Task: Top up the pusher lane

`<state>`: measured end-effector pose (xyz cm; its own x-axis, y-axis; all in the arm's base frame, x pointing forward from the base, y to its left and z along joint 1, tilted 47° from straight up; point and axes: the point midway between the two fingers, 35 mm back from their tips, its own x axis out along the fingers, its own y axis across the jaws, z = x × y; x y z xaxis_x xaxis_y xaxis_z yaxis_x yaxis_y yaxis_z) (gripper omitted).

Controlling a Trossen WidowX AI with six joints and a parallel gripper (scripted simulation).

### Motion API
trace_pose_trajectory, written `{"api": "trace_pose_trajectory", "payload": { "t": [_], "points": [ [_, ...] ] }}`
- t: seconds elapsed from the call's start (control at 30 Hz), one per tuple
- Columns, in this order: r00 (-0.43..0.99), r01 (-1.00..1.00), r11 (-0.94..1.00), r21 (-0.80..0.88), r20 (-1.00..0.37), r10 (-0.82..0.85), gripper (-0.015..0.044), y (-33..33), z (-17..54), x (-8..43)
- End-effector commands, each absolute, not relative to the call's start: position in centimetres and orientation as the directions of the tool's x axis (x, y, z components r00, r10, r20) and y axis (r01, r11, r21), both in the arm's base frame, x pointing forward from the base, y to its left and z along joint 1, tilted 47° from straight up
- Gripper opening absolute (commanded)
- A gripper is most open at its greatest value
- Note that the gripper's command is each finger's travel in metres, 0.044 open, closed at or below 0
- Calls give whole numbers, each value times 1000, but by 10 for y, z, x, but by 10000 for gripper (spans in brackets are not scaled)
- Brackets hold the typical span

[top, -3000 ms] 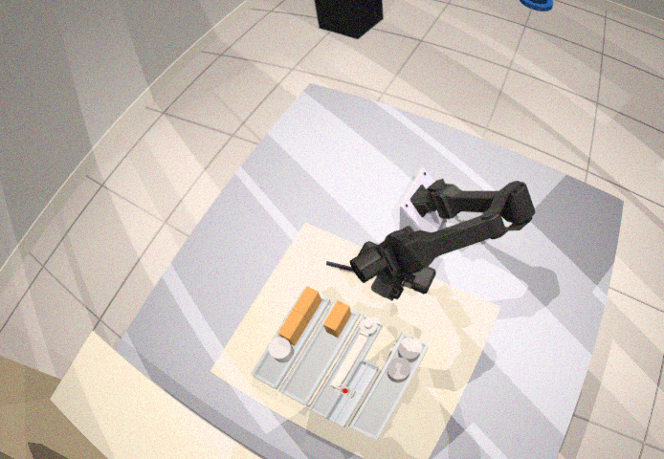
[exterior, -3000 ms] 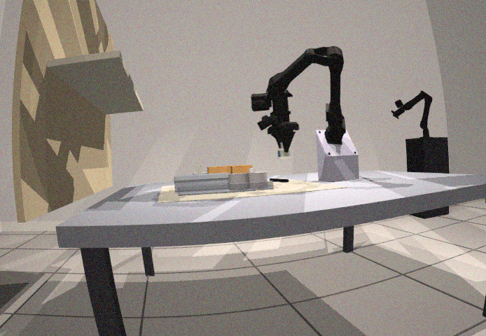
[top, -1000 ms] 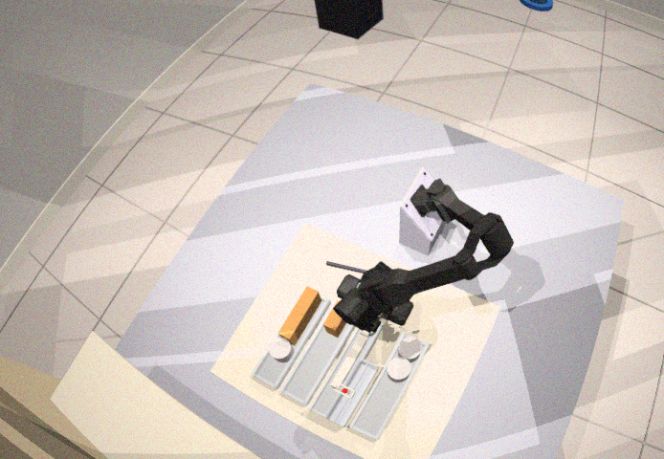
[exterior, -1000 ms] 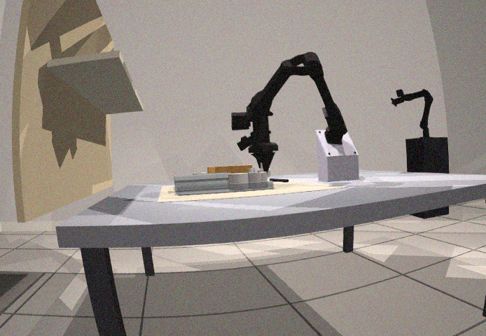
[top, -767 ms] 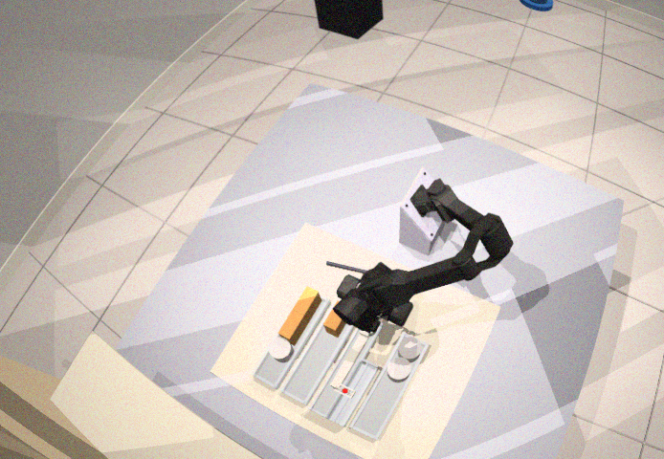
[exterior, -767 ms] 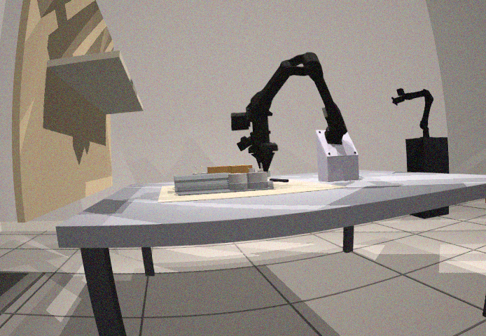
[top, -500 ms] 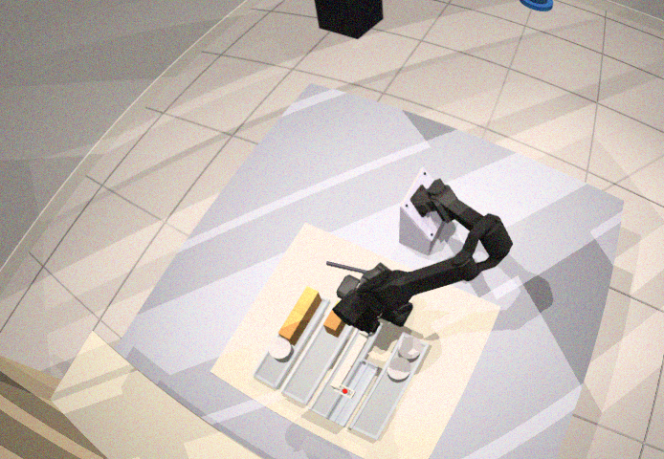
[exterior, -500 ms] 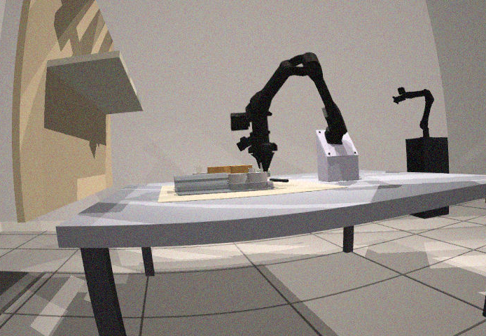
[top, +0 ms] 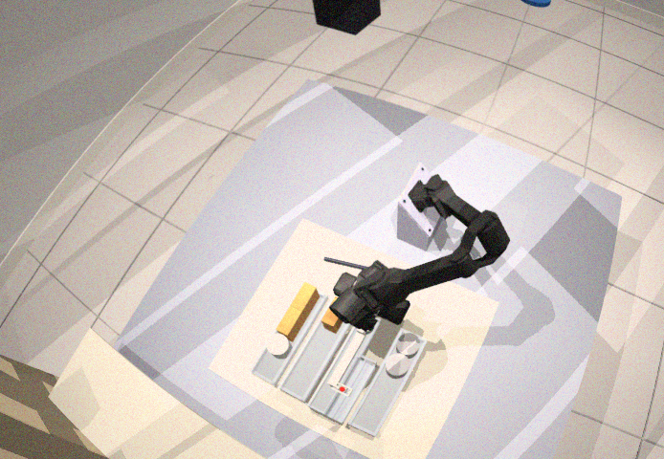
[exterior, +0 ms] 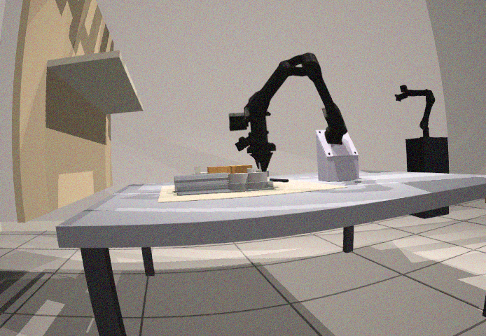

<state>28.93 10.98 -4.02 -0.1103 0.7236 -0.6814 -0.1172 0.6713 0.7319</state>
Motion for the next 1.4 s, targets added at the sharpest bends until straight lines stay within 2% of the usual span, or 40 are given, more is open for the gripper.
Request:
{"api": "trace_pose_trajectory", "payload": {
  "t": [0.0,1.37],
  "points": [
    [-88,-138,669,731,-682,727,0,111,-37,301],
    [-87,-138,669,731,-681,727,0,113,-34,318]
  ]
}}
